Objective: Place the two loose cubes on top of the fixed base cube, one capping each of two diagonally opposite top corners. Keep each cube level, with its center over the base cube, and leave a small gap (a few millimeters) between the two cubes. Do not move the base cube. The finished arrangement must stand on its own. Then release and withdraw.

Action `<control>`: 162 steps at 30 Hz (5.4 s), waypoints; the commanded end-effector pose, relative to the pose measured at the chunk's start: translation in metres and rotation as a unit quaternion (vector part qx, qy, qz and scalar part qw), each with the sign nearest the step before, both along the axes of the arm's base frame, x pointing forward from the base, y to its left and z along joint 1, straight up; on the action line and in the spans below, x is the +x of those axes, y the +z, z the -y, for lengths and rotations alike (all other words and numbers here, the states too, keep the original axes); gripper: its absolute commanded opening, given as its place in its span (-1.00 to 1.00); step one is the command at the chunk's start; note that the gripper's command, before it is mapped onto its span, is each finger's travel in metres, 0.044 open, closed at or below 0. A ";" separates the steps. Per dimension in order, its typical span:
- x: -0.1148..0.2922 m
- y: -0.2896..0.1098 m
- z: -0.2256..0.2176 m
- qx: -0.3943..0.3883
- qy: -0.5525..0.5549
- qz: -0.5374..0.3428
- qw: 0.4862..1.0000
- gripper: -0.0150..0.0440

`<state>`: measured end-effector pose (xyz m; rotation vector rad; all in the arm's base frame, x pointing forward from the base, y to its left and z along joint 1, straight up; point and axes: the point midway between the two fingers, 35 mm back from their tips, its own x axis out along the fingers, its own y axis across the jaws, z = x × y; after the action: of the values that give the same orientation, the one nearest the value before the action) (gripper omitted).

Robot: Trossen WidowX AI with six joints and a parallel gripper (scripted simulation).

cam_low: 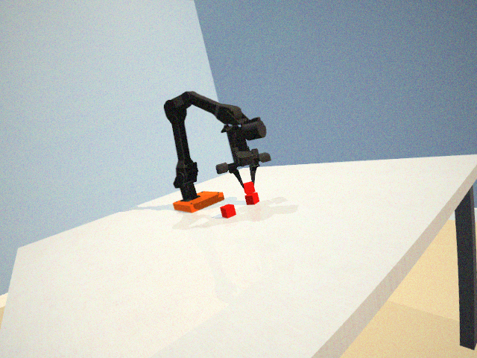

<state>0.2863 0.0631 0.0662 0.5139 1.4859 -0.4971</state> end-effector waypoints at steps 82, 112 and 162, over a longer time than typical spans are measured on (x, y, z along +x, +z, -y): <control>0.017 0.054 0.078 -0.018 0.584 -0.002 0.811 0.41; 0.018 0.028 0.131 -0.026 0.853 -0.005 0.522 0.41; 0.018 -0.034 0.132 -0.026 0.853 -0.005 0.522 -0.14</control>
<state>0.3048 -0.0678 0.0310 -1.0965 1.2696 1.0494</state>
